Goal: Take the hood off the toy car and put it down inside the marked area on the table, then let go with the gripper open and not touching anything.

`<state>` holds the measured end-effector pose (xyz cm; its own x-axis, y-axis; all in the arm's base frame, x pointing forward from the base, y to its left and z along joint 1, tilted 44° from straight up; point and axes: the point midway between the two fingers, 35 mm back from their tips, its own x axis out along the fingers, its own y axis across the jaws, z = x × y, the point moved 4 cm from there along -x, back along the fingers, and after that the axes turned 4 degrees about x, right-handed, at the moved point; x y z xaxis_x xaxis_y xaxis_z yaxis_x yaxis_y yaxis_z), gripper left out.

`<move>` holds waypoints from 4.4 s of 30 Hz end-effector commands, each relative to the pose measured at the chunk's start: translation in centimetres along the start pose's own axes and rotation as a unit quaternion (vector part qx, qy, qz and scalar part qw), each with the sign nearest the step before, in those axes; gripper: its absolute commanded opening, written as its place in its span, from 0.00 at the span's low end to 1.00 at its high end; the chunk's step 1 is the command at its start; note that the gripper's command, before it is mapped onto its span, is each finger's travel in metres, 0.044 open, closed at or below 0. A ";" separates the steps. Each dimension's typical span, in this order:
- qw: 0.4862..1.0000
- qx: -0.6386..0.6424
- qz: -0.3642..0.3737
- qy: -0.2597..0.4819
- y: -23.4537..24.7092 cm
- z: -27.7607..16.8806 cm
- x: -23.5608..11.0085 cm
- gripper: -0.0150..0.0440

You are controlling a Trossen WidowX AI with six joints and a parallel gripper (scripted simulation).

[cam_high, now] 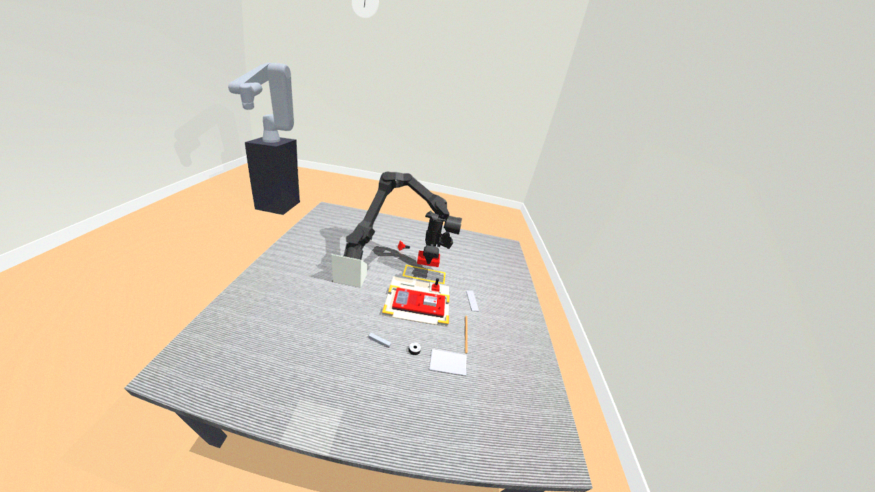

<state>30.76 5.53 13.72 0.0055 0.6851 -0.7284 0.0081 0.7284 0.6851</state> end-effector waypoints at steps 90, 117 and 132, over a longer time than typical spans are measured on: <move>1.000 0.004 0.005 0.002 0.1 -0.4 6.4 0.25; 1.000 0.004 0.005 0.002 0.1 -0.4 7.7 0.25; 1.000 0.000 0.005 0.000 0.3 -0.3 7.5 0.79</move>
<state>30.46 10.91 8.38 0.0052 0.6926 -0.7213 0.0092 0.7212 0.6926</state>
